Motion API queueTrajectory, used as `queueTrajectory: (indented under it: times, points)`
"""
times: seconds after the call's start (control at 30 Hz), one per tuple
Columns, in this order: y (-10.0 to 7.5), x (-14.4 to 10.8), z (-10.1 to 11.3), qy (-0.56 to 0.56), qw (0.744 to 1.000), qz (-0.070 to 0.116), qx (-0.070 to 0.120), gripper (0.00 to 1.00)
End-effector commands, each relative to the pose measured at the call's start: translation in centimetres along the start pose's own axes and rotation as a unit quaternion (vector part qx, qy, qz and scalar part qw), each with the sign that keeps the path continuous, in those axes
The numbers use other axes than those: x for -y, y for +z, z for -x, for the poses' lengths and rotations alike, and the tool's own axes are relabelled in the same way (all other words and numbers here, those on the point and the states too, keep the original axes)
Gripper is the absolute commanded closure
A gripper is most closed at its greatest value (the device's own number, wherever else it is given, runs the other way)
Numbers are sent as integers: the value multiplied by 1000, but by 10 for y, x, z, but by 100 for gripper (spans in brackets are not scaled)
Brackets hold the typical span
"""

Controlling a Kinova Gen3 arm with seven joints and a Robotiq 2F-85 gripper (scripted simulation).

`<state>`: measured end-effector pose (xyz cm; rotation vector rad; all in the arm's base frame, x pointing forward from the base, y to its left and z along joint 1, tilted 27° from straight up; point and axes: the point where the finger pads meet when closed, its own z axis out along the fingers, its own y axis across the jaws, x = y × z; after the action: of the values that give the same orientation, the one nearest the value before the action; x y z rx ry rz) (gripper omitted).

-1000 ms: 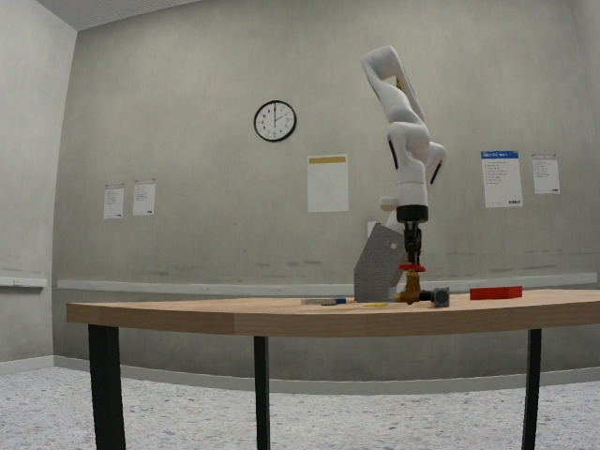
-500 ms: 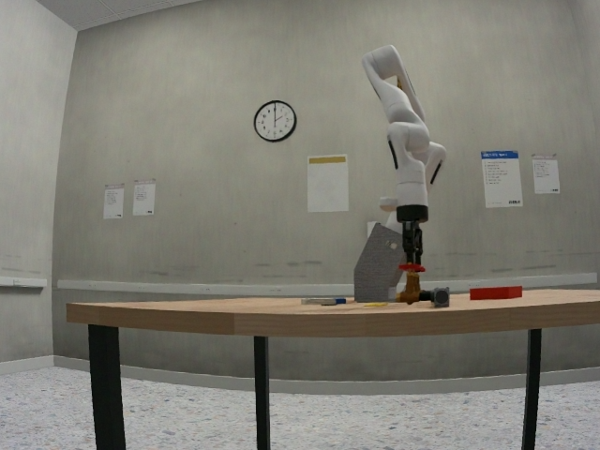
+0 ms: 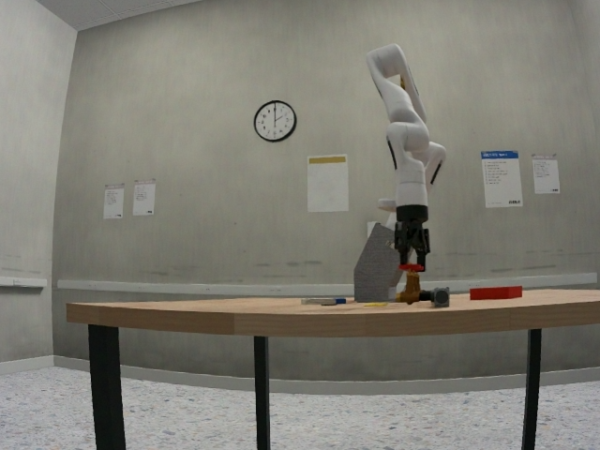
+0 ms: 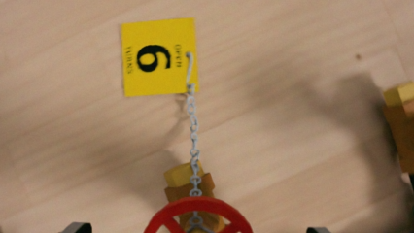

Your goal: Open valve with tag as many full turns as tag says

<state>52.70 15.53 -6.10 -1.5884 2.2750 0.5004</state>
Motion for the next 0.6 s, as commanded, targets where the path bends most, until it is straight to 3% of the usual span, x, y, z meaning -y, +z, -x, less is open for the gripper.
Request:
queueTrajectory:
  times: [0.0, 0.3, 0.57]
  points:
    - [-1, 1, 0, 58, 998, -2, -1, 0]
    - [-1, 1, 0, 209, 978, -3, 0, 0]
    - [-1, 1, 0, 406, 914, -3, 0, 0]
